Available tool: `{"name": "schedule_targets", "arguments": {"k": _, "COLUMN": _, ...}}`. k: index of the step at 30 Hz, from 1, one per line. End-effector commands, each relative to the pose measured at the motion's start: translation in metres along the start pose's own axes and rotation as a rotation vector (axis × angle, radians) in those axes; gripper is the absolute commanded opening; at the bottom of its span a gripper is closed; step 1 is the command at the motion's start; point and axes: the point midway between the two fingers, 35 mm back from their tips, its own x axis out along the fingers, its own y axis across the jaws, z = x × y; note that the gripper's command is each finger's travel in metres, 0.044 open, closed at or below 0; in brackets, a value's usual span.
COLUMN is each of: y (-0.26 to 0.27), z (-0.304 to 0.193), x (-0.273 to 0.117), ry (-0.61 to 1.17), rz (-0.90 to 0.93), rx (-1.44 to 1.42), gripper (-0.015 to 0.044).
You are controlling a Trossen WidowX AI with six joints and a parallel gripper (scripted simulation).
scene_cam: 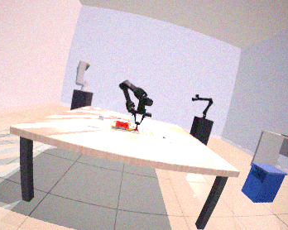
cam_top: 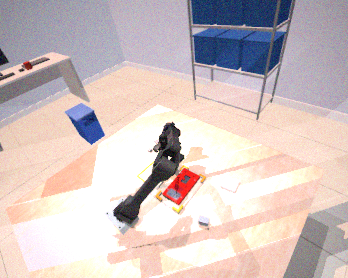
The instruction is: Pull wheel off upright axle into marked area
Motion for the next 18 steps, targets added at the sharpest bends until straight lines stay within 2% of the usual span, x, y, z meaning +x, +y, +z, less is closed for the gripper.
{"name": "schedule_targets", "arguments": {"k": 1, "y": 0.000, "z": 0.000, "x": -0.002, "ry": 0.000, "rz": 0.003, "rx": 0.005, "gripper": 0.0000}}
{"name": "schedule_targets", "arguments": {"k": 18, "y": 0.000, "z": 0.000, "x": -0.017, "ry": 0.000, "rz": 0.004, "rx": 0.004, "gripper": 0.0000}}
